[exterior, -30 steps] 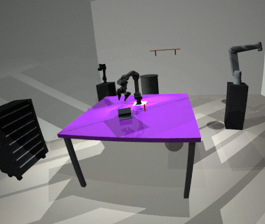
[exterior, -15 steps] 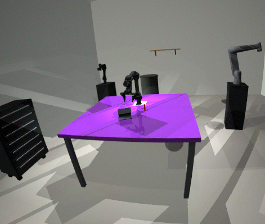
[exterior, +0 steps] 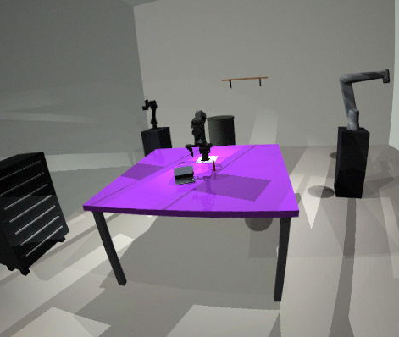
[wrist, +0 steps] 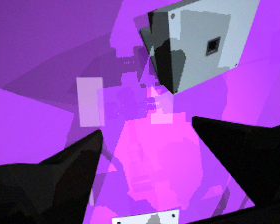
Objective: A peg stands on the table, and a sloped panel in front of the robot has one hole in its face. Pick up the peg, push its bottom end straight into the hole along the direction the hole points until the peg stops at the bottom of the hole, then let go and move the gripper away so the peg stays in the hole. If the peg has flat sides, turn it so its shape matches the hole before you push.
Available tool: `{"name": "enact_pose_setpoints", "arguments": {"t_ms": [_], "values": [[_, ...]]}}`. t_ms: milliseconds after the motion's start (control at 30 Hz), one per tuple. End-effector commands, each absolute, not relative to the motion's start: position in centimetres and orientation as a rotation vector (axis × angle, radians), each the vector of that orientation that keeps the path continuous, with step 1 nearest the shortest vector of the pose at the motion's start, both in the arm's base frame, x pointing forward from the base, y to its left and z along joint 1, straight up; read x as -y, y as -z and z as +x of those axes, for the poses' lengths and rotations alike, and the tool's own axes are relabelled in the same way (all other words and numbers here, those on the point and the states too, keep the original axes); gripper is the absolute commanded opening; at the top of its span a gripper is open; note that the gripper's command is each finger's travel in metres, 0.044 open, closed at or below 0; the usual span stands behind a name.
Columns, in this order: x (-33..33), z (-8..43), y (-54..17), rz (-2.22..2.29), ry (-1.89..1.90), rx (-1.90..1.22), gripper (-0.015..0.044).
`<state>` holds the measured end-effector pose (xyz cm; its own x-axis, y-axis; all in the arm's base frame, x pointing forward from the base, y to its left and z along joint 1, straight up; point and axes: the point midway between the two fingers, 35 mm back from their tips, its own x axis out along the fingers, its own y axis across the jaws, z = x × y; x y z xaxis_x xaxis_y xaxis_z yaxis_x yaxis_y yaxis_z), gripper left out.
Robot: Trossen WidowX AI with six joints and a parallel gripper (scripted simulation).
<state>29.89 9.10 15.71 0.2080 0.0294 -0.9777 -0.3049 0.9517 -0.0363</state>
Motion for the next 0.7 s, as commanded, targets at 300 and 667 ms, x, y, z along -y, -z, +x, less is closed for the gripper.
{"name": "enact_pose_setpoints", "arguments": {"t_ms": [300,667], "values": [[-13.4,26.8,-14.6,-0.456,-0.462,-1.407,0.0440],[-16.5,23.8,-13.9,-0.639,-0.647,-1.440,0.0440]]}}
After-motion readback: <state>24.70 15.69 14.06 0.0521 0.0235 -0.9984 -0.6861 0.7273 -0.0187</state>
